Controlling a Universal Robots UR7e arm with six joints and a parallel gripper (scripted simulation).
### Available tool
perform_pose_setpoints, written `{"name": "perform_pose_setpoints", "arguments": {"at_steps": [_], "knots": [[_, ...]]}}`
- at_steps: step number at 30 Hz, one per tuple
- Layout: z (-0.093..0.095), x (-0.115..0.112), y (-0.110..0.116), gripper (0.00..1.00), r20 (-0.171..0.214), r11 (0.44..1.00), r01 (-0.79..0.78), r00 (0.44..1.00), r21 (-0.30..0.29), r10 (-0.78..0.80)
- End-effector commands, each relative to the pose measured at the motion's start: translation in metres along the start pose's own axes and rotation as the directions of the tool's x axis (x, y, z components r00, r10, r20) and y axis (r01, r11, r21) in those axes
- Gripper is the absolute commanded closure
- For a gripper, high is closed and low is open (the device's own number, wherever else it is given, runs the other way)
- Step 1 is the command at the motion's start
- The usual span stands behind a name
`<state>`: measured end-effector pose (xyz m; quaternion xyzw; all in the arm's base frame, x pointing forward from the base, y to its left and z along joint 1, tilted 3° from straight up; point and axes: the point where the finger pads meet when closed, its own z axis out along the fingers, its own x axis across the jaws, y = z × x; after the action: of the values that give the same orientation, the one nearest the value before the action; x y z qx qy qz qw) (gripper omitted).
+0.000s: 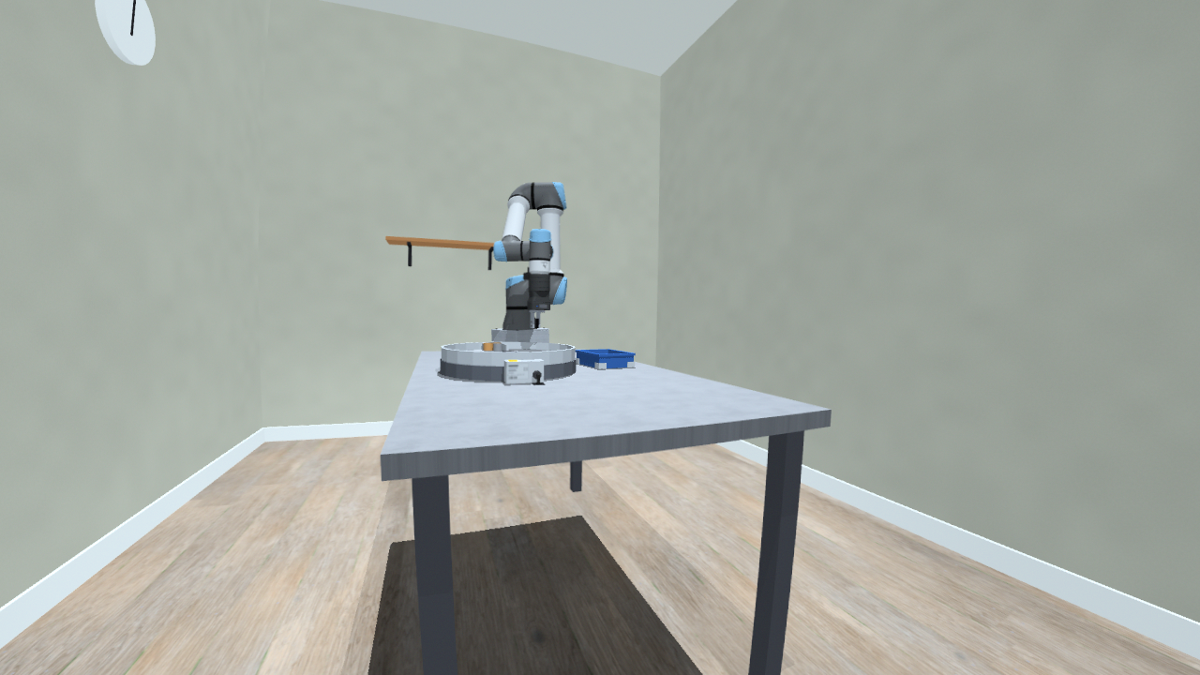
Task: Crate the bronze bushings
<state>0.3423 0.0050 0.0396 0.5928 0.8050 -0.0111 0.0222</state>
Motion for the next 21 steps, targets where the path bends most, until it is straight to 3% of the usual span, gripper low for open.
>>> {"name": "perform_pose_setpoints", "arguments": {"at_steps": [1, 9, 14, 21], "knots": [[0.0, -0.012, -0.003, 0.6, -0.003, 1.0, 0.001, 1.0, -0.004, -0.001], [0.0, -0.012, -0.003, 0.6, -0.003, 1.0, 0.001, 1.0, -0.004, -0.001], [0.001, -0.062, -0.021, 0.6, -0.003, 1.0, 0.0, 1.0, -0.003, 0.0], [0.001, -0.062, -0.021, 0.6, -0.003, 1.0, 0.0, 1.0, -0.003, 0.0]]}}
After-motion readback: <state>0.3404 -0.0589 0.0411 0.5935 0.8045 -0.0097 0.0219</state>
